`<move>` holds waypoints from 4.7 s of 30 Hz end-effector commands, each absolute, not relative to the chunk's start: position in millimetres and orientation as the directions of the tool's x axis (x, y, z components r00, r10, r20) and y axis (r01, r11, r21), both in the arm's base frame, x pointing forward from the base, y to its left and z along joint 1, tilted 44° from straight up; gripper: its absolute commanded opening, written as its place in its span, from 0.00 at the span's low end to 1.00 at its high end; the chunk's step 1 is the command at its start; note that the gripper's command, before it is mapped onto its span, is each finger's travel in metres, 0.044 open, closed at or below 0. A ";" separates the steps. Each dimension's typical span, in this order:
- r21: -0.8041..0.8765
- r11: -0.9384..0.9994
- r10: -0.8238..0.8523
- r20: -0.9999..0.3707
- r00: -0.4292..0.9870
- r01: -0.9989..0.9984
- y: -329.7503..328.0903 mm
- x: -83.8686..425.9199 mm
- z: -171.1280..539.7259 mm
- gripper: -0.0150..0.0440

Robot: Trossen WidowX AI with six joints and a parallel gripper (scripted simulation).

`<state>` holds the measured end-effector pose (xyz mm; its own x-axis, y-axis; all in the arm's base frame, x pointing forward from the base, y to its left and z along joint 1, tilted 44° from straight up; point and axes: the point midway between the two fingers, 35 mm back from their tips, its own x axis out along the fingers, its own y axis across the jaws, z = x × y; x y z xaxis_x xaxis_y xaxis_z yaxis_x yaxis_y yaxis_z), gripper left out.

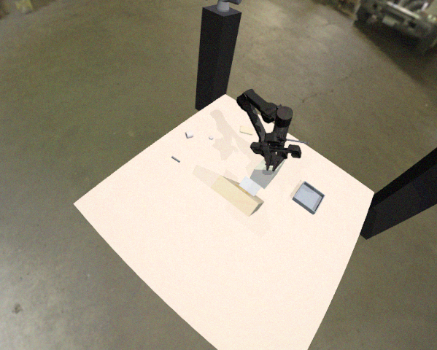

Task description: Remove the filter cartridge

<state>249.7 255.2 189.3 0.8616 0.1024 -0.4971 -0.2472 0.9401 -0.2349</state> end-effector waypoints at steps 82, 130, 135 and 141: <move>-0.212 0.943 -0.324 -0.418 0.849 0.255 136.4 302.6 116.8 0.41; -0.212 0.943 -0.324 -0.417 0.849 0.256 132.1 311.6 111.0 0.41; -0.212 0.943 -0.324 -0.417 0.849 0.256 131.1 314.1 109.9 0.41; -0.212 0.943 -0.324 -0.417 0.849 0.256 130.4 315.8 109.1 0.41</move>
